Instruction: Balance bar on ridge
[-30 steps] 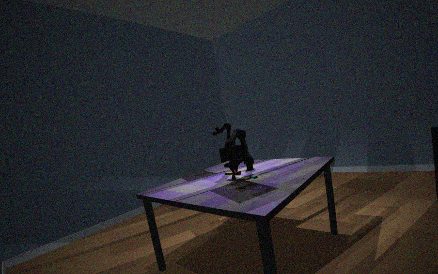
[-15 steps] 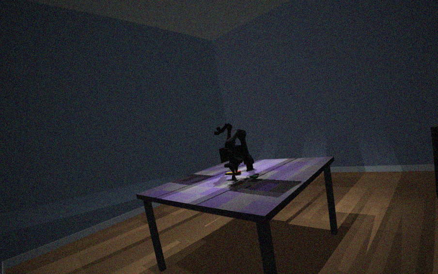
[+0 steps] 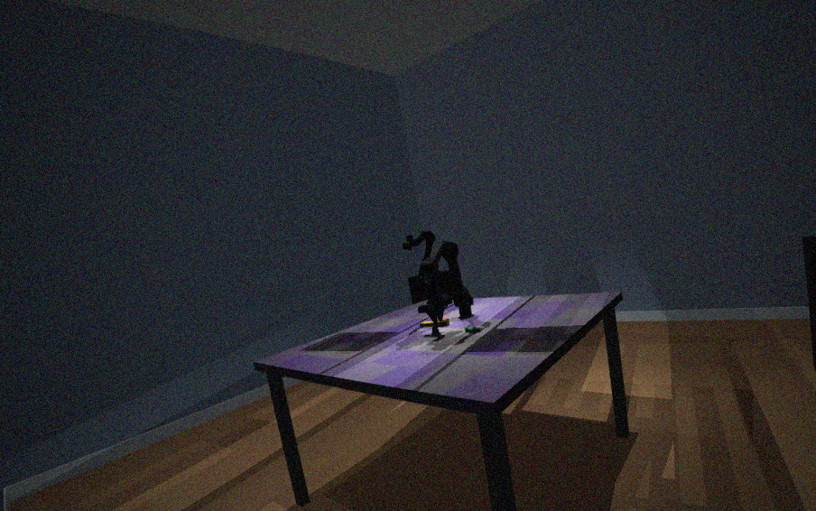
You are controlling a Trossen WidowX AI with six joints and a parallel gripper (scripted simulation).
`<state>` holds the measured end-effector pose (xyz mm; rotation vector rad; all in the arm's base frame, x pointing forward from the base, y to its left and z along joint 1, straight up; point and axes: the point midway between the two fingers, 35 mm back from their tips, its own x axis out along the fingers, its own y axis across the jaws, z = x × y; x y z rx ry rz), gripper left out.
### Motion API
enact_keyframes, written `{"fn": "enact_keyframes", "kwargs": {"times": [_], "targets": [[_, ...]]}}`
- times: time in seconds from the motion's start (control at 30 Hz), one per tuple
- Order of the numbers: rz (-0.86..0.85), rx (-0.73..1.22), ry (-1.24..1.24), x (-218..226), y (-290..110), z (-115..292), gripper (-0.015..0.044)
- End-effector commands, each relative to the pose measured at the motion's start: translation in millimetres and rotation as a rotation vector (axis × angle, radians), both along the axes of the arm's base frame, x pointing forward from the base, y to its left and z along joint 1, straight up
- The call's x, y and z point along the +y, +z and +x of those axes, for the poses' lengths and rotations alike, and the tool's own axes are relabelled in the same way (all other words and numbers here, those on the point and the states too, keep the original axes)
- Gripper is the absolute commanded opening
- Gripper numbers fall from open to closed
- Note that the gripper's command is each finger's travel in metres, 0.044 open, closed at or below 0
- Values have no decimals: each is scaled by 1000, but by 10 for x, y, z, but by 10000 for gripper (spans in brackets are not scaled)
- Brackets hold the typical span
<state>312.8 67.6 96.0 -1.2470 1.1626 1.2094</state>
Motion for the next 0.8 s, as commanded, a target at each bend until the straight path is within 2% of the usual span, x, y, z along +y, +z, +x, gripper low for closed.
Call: {"fn": "enact_keyframes", "kwargs": {"times": [0.0,0.77], "targets": [[1,4,0,0,-17,-9,0],[1,4,0,0,-37,-8,0]]}}
